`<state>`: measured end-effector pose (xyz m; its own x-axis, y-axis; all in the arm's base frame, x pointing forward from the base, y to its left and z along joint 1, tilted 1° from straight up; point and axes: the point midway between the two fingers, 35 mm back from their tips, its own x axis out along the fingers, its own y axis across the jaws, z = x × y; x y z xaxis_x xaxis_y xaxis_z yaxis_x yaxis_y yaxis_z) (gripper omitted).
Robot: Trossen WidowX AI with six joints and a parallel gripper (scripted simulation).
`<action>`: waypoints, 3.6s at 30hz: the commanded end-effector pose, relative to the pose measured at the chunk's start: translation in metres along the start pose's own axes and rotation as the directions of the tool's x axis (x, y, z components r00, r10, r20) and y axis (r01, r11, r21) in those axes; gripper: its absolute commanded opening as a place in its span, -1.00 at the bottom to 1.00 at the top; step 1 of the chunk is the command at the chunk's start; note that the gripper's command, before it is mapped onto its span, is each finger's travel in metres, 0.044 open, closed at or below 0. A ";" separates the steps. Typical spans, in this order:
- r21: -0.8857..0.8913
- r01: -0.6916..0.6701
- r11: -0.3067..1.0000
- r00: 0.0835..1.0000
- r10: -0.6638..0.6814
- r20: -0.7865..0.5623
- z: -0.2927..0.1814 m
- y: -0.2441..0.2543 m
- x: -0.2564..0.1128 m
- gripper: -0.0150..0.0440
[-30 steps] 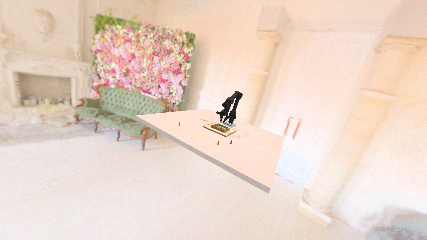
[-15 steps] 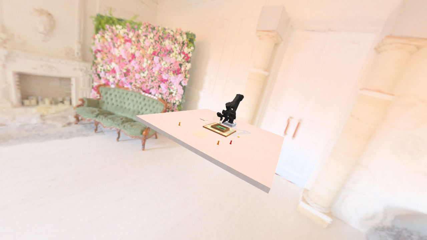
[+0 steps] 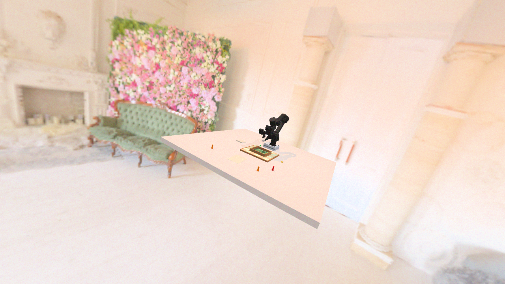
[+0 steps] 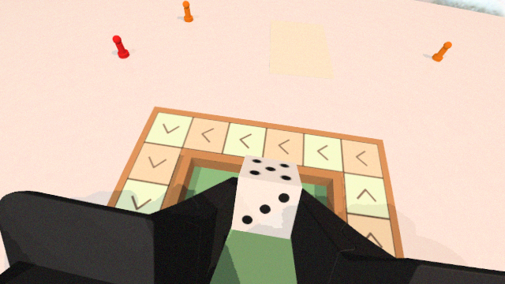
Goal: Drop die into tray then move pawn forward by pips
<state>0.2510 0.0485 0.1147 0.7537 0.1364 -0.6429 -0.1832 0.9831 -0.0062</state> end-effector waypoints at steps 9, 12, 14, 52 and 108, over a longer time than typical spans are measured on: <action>0.000 0.000 1.000 1.000 0.000 -0.014 -0.005 0.000 -0.003 -0.49; 0.000 0.000 1.000 1.000 0.000 -0.014 -0.005 0.000 -0.003 -0.49; 0.000 0.000 1.000 1.000 0.000 -0.014 -0.005 0.000 -0.003 -0.49; -0.003 -0.003 1.000 0.687 0.000 -0.727 0.003 0.000 0.019 1.00; -0.462 -0.534 0.708 0.648 -0.008 -0.761 -0.125 -0.071 -0.012 0.19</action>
<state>0.1770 -0.0384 0.0325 0.0163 -0.0131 -0.9998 -0.8219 0.5693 -0.0209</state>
